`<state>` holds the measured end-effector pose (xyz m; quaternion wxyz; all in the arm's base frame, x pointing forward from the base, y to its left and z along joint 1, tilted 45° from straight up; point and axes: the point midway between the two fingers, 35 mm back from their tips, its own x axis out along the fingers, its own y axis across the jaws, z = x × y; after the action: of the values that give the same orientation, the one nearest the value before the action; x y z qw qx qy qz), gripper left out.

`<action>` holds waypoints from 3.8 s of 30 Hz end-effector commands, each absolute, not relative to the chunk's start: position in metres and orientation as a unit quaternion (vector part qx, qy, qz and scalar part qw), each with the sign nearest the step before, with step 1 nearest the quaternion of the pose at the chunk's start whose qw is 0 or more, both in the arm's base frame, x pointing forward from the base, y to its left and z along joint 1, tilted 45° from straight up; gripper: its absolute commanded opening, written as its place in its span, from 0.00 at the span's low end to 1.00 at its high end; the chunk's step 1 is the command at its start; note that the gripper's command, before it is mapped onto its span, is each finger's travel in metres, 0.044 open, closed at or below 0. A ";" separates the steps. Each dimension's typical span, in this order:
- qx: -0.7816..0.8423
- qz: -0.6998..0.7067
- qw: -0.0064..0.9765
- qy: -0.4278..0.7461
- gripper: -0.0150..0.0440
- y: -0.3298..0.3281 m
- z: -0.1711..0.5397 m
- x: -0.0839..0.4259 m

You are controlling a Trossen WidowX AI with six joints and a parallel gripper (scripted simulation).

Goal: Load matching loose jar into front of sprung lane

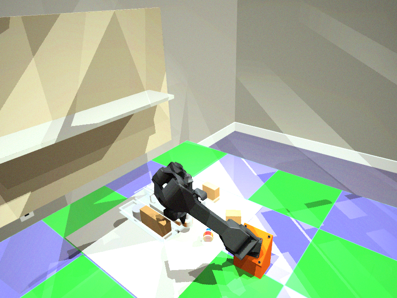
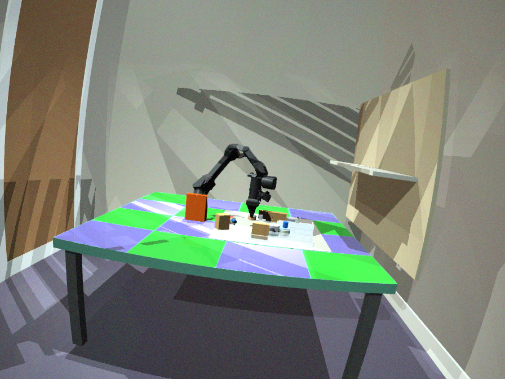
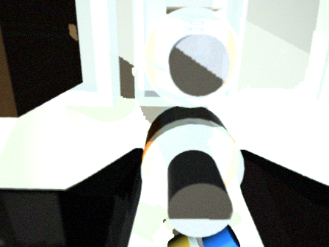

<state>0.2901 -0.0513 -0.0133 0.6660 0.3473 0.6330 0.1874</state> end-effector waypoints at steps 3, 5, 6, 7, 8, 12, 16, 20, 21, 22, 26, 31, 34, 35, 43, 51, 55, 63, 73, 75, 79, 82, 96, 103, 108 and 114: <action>0.351 0.187 0.665 0.632 0.25 -0.051 -0.014 0.293; 0.351 0.187 0.665 0.632 0.25 -0.052 -0.014 0.294; 0.351 0.187 0.665 0.632 0.25 -0.052 -0.014 0.295; 0.351 0.187 0.665 0.632 0.25 -0.052 -0.014 0.295; 0.351 0.187 0.665 0.632 0.25 -0.052 -0.014 0.296; 0.351 0.187 0.665 0.632 0.25 -0.052 -0.014 0.297; 0.351 0.187 0.665 0.632 0.25 -0.053 -0.014 0.299; 0.351 0.187 0.665 0.632 0.25 -0.053 -0.014 0.301; 0.351 0.187 0.665 0.632 0.25 -0.053 -0.014 0.301; 0.351 0.187 0.665 0.632 0.25 -0.053 -0.014 0.302; 0.351 0.187 0.665 0.632 0.25 -0.054 -0.015 0.304; 0.351 0.188 0.665 0.632 0.25 -0.054 -0.015 0.306; 0.351 0.188 0.665 0.632 0.25 -0.054 -0.015 0.307; 0.351 0.188 0.665 0.632 0.25 -0.055 -0.015 0.308; 0.351 0.188 0.665 0.632 0.25 -0.055 -0.015 0.311; 0.351 0.188 0.665 0.632 0.25 -0.056 -0.015 0.315; 0.351 0.188 0.665 0.632 0.25 -0.056 -0.015 0.316; 0.351 0.188 0.665 0.632 0.25 -0.057 -0.015 0.320; 0.351 0.188 0.665 0.632 0.25 -0.058 -0.015 0.324; 0.351 0.188 0.665 0.632 0.25 -0.059 -0.015 0.325; 0.351 0.188 0.665 0.632 0.25 -0.059 -0.015 0.327; 0.351 0.188 0.665 0.632 0.25 -0.059 -0.015 0.328; 0.351 0.188 0.665 0.632 0.25 -0.061 -0.015 0.334; 0.351 0.188 0.665 0.632 0.25 -0.062 -0.015 0.337; 0.351 0.188 0.665 0.632 0.25 -0.063 -0.014 0.339; 0.351 0.188 0.665 0.632 0.25 -0.064 -0.014 0.341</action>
<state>0.3331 -0.0603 -0.0161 0.6567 0.3515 0.6402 0.1878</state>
